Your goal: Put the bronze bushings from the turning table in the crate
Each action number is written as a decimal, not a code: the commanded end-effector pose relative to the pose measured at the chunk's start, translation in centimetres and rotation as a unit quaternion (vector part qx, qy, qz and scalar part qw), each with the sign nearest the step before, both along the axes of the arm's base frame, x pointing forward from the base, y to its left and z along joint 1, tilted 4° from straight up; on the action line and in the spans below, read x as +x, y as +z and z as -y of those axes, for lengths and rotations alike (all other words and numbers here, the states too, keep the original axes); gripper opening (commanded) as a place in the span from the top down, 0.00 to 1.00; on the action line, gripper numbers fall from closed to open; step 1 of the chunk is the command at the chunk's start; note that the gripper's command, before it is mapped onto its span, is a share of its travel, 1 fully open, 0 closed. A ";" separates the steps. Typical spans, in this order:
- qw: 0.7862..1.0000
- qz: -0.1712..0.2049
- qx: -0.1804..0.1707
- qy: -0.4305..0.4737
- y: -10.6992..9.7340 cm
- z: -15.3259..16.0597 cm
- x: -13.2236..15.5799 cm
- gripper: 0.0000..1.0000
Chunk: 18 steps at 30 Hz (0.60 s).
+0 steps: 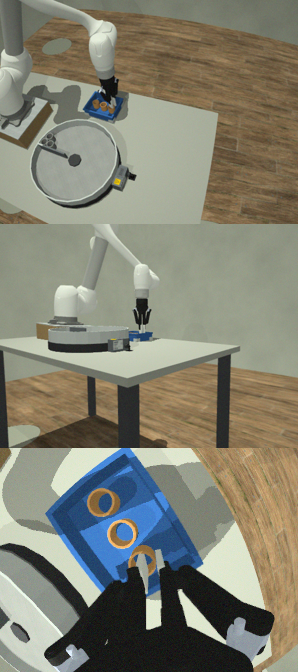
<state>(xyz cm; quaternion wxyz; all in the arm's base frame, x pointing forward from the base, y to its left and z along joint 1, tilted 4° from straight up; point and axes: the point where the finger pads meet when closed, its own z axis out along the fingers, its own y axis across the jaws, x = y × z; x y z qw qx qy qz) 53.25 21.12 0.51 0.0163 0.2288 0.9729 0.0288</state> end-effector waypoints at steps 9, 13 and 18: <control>1.000 -0.001 0.001 -0.003 3.9 0.1 -0.3 0.90; 1.000 -0.001 0.001 -0.003 5.8 0.2 -0.3 0.90; 1.000 -0.001 0.001 -0.003 7.7 0.3 -0.4 0.90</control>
